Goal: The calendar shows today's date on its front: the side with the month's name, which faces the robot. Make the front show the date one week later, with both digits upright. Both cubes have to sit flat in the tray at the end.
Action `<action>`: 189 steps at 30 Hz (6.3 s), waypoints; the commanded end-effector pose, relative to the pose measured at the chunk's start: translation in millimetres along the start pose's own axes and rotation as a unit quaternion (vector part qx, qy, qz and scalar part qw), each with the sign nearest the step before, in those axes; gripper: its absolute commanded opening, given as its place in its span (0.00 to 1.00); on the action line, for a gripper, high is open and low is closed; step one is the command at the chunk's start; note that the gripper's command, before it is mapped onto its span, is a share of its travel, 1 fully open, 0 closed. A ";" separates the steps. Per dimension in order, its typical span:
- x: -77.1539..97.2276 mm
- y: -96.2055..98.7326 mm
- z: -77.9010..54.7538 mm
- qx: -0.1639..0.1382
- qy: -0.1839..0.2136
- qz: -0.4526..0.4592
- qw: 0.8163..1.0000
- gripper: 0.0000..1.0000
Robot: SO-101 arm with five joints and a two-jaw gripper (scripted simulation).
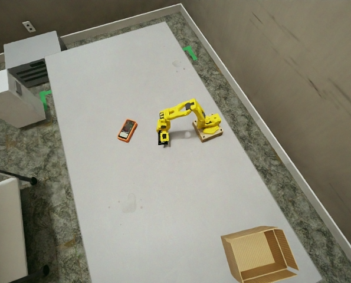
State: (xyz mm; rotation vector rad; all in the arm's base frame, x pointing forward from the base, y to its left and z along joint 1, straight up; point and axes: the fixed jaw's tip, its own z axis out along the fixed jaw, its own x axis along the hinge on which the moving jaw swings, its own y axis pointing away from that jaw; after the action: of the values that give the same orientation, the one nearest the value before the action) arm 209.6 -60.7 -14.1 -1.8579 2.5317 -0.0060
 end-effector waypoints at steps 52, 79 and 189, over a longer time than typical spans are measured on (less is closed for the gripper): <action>1.9 0.1 -3.7 -0.005 -0.001 0.008 1.000 0.00; 1.9 -1.3 -7.7 -0.005 -0.001 0.008 1.000 0.00; 2.0 0.4 -52.9 -0.005 -0.001 0.008 1.000 0.00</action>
State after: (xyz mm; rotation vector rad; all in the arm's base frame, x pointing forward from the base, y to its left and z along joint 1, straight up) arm 206.2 -59.7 31.5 -1.8713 2.5503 0.0407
